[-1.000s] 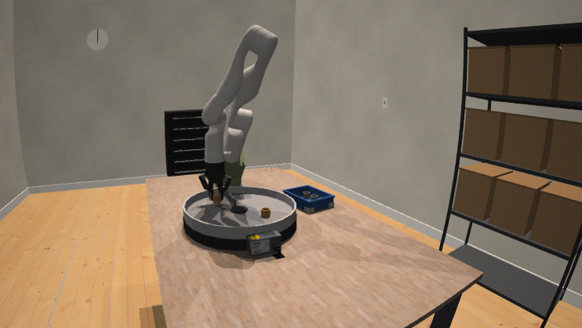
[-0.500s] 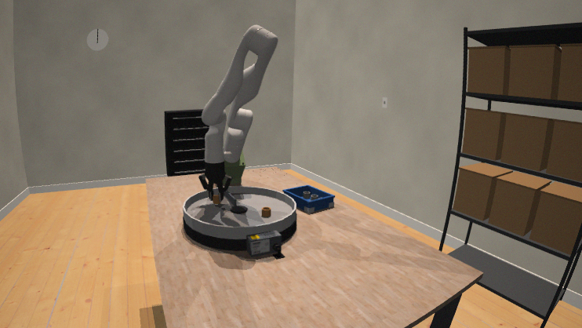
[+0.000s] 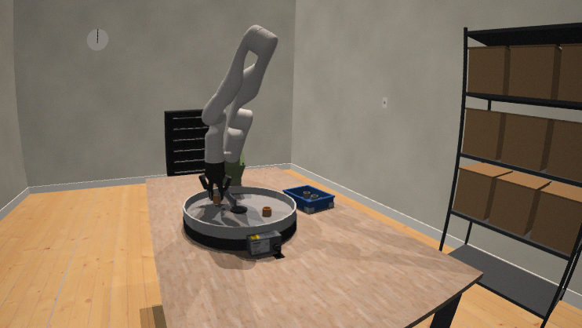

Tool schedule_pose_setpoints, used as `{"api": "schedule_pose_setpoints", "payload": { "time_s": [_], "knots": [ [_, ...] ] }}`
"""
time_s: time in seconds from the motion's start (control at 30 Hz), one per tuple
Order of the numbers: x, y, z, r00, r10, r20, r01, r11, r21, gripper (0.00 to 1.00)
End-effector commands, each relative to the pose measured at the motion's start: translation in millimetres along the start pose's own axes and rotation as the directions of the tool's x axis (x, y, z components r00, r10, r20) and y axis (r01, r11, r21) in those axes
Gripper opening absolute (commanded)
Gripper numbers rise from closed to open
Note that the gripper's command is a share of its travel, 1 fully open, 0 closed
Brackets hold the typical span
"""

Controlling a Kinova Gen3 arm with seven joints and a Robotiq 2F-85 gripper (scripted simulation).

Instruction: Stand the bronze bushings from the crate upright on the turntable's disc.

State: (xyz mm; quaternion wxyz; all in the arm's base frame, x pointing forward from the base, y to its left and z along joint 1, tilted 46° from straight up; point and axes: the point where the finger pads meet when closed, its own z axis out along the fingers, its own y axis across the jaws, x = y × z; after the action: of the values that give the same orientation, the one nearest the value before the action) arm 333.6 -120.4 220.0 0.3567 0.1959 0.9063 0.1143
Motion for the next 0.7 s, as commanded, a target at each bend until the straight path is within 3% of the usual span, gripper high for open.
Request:
{"api": "schedule_pose_setpoints", "payload": {
  "time_s": [0.0, 0.67],
  "knots": [
    [-0.3, -0.1, -0.3, 1.000, 0.000, 0.001, 0.000, 1.000, 0.000, 0.00],
    [-0.7, 0.0, 3.7, 1.000, 0.000, 0.001, 0.000, 1.000, -0.001, 0.00]
  ]
}}
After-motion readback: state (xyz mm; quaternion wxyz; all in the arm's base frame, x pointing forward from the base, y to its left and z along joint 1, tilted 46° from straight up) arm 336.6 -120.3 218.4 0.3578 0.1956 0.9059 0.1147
